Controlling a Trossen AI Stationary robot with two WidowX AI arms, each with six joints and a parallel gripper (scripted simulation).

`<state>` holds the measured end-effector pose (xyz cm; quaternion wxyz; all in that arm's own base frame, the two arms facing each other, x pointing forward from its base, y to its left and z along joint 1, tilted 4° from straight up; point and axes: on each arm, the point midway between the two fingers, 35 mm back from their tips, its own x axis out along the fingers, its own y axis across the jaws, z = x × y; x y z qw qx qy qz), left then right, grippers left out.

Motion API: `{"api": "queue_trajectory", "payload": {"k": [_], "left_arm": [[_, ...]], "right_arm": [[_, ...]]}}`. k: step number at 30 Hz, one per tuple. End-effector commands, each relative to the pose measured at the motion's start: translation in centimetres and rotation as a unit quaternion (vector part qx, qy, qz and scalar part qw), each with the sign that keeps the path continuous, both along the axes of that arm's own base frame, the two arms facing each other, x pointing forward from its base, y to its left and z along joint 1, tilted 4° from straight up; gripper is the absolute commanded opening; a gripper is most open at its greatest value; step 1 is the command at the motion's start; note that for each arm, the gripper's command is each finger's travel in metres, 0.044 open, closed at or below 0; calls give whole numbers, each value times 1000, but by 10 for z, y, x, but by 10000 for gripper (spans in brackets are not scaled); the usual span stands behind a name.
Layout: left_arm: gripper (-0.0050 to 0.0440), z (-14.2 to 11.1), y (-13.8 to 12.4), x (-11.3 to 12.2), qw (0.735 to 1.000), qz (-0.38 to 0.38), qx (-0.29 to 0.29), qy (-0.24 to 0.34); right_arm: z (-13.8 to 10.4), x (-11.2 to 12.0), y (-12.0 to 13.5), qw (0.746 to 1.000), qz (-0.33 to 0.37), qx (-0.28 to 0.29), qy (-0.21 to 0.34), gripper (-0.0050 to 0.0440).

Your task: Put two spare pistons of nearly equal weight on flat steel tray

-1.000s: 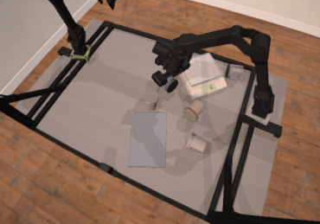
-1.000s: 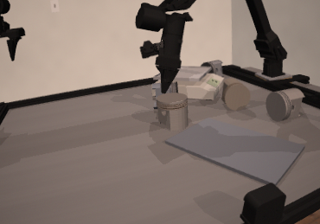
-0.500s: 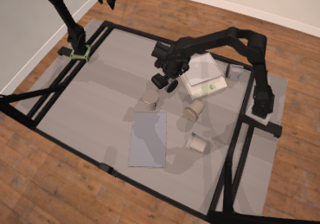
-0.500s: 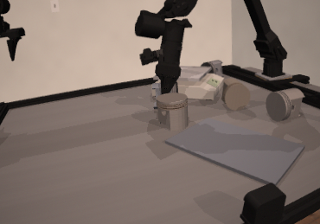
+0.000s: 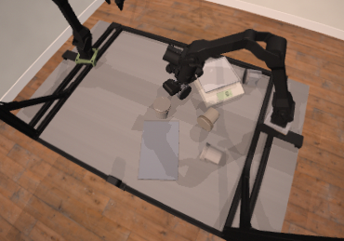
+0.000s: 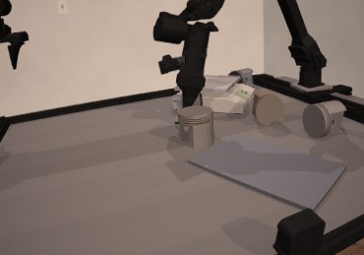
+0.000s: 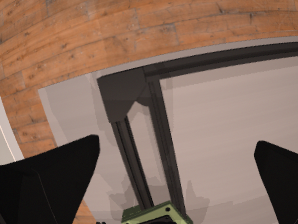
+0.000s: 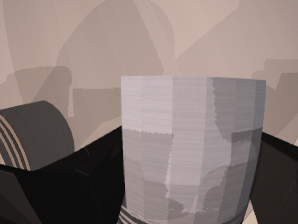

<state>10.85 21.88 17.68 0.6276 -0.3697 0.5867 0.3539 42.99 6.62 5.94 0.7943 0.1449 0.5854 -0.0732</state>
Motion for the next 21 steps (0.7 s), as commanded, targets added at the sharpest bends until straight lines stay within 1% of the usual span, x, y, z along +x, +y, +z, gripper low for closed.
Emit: {"api": "queue_trajectory", "payload": {"k": [1,10,21], "left_arm": [[440,0,-1,0,1000,-3,-2,-2],[440,0,-1,0,1000,-3,-2,-2],[440,0,-1,0,1000,-3,-2,-2]], "right_arm": [[-9,-4,0,1000,1,-2,13,158],[-9,-4,0,1000,1,-2,13,158],[6,-5,0,1000,1,-2,13,158]]}}
